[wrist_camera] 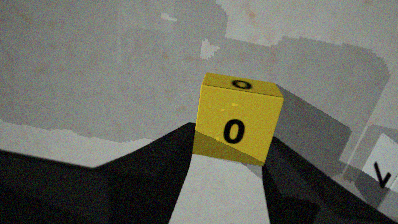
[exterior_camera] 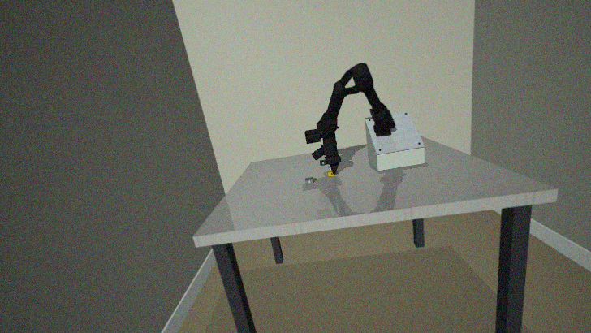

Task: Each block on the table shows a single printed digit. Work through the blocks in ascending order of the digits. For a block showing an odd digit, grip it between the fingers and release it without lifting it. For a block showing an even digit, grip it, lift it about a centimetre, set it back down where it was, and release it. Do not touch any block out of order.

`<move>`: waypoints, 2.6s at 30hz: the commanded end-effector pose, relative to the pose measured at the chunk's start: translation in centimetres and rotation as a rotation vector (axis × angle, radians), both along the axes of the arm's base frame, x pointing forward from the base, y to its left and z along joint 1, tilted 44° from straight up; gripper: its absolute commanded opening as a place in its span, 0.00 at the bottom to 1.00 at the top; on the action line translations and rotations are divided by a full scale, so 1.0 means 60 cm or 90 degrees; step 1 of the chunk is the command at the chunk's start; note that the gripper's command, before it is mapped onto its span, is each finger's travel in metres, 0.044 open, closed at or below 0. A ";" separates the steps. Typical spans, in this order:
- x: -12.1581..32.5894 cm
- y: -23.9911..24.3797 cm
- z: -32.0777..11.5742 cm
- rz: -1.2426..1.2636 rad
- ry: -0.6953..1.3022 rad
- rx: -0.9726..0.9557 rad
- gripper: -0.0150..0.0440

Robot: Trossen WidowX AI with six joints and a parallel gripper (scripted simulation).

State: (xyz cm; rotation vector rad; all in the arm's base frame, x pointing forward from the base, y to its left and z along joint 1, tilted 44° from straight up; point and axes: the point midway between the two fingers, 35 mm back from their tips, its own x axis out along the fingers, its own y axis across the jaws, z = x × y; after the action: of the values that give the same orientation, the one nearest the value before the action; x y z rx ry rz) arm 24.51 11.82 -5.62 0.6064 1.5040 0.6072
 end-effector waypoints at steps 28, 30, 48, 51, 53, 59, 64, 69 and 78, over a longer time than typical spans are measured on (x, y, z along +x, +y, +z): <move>0.000 -0.017 0.017 -0.002 0.002 0.001 0.46; 0.000 -0.015 0.016 -0.002 0.002 0.001 0.46; 0.000 0.001 0.000 -0.002 0.003 0.001 0.46; 0.000 0.001 0.000 -0.002 0.003 0.001 0.46; 0.000 0.001 0.000 -0.002 0.003 0.001 0.50; 0.000 0.001 0.000 -0.002 0.003 0.001 0.77; 0.000 0.001 0.000 -0.002 0.003 0.001 0.93; 0.002 -0.033 0.033 -0.002 0.002 0.000 0.93; 0.009 -0.110 0.107 -0.003 0.002 -0.004 0.71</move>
State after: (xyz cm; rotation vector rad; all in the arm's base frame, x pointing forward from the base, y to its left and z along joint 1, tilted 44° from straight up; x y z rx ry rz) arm 24.48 7.72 -1.70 0.6164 1.5256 0.5992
